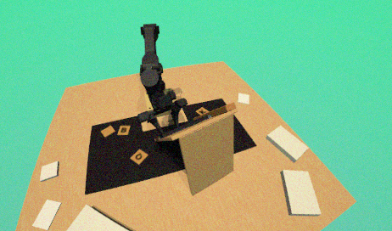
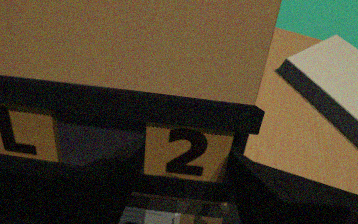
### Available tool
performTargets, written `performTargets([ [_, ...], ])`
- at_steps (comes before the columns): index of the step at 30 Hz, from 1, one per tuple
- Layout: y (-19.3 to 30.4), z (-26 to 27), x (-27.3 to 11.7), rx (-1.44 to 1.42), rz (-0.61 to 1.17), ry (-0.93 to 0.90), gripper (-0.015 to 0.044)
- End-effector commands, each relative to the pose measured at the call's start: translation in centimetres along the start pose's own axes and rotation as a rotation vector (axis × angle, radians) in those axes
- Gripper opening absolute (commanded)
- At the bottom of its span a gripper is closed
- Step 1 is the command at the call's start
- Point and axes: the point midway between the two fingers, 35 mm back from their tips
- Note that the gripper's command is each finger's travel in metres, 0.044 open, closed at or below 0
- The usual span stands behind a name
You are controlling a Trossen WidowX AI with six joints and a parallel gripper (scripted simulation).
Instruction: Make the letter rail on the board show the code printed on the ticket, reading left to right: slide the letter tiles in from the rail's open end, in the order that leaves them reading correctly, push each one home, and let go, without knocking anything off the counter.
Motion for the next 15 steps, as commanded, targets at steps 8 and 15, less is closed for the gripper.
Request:
performTargets([
  [8,0.10,0.66,0.00,0.003,-0.001,0.002,0.0000],
  [15,0.16,1.05,0.00,0.004,-0.001,0.001,0.0000],
])
Point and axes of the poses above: the point midway between the two fingers, 35 mm back from their tips, its own x axis out along the fingers, its own z axis across the jaws, y = z × x, and after that the axes turned 10 degrees about x, right-handed
